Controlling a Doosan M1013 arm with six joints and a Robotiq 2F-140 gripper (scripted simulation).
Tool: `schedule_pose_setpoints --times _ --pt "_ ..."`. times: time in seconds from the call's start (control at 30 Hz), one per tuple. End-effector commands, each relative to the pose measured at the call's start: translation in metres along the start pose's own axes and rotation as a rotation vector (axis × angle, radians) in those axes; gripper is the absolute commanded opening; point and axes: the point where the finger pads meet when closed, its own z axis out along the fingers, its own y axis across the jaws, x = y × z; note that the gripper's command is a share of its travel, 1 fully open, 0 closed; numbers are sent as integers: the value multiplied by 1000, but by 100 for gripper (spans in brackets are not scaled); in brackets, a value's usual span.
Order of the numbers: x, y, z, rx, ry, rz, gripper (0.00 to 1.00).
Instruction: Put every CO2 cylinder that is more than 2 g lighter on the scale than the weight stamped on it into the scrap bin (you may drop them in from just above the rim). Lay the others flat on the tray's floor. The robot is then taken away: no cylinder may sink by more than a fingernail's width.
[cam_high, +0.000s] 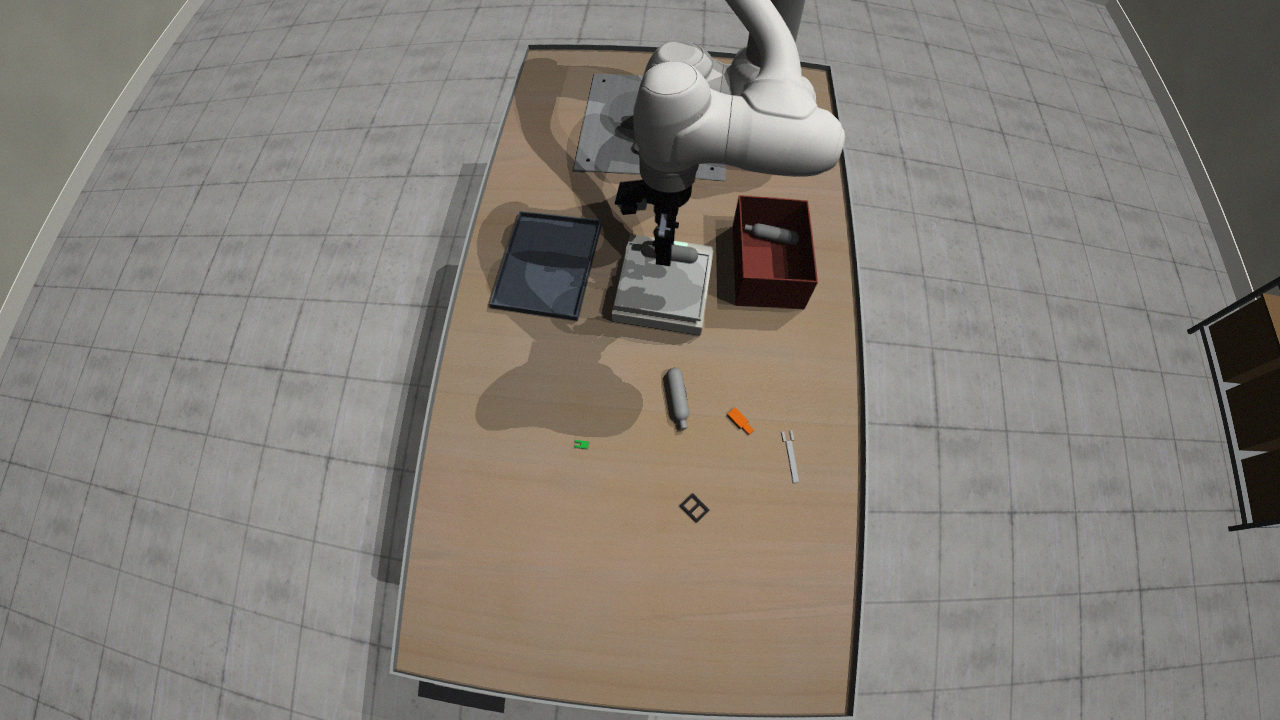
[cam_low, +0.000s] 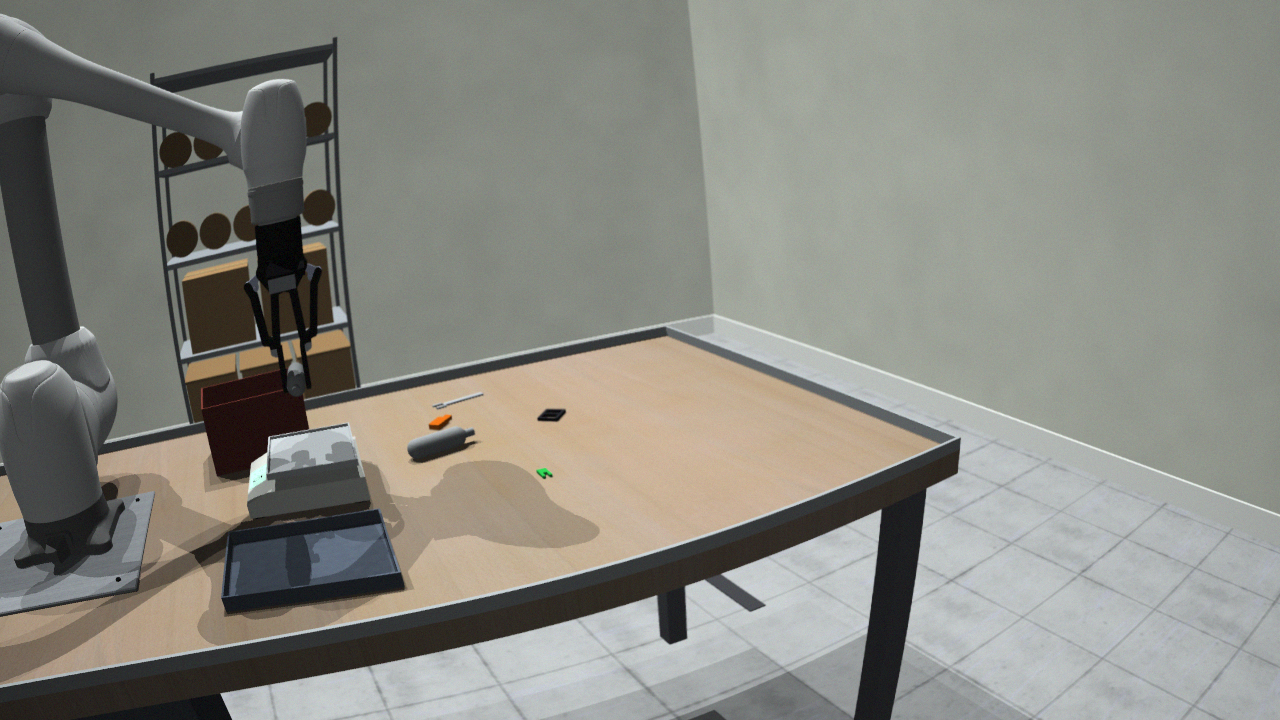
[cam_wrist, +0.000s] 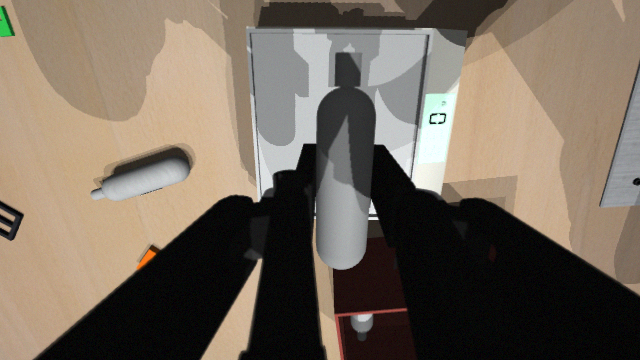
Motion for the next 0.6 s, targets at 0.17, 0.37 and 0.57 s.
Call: schedule_pose_setpoints --times 0.17,0.37,0.57 --pt "0 -1 31 1 0 0 10" --pt "0 -1 48 1 0 0 10" --pt "0 -1 71 1 0 0 10"
